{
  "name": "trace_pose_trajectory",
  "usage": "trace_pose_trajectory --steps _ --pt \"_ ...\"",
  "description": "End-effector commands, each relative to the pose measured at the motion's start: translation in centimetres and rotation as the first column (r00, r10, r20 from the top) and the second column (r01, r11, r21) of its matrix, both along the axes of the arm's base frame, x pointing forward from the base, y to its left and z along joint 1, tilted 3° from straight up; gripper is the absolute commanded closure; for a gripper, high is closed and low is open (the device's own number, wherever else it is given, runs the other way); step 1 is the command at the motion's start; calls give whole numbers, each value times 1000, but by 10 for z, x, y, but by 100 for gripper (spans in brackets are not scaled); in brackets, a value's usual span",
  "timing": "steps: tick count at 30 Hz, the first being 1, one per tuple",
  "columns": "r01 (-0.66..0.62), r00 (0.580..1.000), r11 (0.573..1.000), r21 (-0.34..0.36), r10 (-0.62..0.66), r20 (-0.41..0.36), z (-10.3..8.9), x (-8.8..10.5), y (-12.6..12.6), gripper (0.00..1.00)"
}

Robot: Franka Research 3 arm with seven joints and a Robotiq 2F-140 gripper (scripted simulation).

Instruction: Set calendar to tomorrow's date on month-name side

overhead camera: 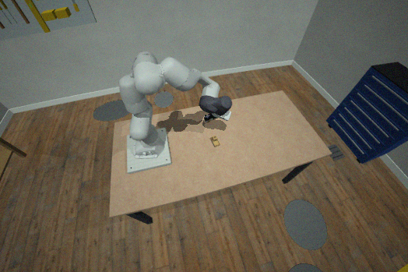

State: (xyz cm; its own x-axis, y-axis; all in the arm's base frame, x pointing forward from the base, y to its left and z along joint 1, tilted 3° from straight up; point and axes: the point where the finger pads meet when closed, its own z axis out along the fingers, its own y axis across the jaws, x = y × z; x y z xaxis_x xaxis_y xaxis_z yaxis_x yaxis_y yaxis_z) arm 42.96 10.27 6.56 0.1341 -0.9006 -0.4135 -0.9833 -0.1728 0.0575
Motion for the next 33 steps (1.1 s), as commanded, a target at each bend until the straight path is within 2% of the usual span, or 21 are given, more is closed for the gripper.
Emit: trace_pose_trajectory --steps 1,5,13,33 --pt "-111 994 992 59 109 31 0 -5 3 83" --pt "-110 994 990 90 109 21 -1 -6 3 83" --pt "-93 995 947 308 103 -16 -2 -5 1 83" --pt "-93 995 946 311 103 -16 -4 -4 -2 83"
